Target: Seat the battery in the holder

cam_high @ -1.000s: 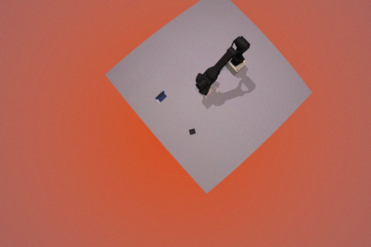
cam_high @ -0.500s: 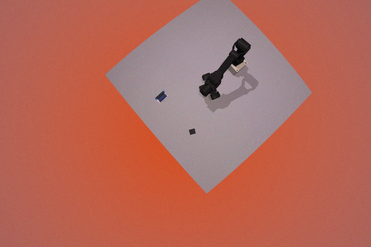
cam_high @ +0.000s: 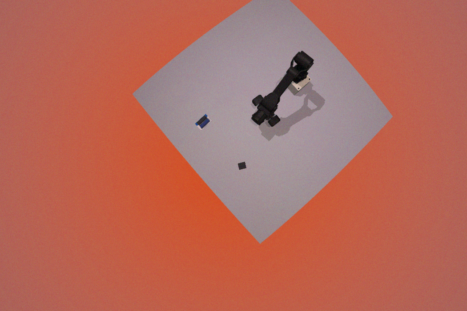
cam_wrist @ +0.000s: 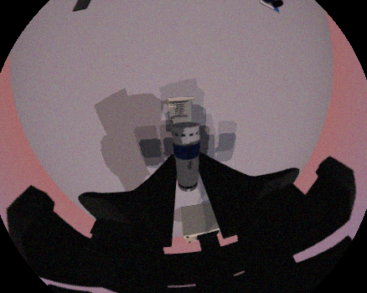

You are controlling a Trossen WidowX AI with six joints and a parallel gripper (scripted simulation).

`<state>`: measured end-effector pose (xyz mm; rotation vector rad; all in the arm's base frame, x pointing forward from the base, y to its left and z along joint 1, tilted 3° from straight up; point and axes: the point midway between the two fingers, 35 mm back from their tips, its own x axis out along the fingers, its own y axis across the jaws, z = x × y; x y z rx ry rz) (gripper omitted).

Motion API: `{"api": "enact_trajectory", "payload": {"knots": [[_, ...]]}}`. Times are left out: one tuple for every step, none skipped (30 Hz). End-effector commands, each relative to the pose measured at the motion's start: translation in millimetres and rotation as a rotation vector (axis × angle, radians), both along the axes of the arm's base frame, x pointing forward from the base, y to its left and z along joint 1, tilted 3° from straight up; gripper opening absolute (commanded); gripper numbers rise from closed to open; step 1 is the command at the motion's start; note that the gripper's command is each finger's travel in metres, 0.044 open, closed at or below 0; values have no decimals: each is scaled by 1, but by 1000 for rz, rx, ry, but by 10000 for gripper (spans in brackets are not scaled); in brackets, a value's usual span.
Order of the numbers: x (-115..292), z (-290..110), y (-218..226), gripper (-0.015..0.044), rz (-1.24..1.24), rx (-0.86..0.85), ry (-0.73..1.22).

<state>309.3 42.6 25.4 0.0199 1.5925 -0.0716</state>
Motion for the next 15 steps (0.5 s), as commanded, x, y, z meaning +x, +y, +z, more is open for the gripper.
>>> {"api": "enact_trajectory", "payload": {"knots": [[0,-8,0,77,0,5,50],[-1,-11,0,77,-1,6,65],[-1,-13,0,77,-3,6,79],[-1,-15,0,77,-4,7,94],[-2,-17,0,77,-5,8,108],[-2,-20,0,77,-7,8,123],[-2,-22,0,77,-8,9,137],[-3,-24,0,77,-10,9,151],[-3,-26,0,77,-12,9,166],[-4,-28,0,77,-13,10,180],[-4,-30,0,77,-15,10,191],[-4,-31,0,77,-15,10,198],[-4,-31,0,77,-15,7,200],[-4,-31,0,77,-15,7,201],[-4,-31,0,77,-15,7,204]]}}
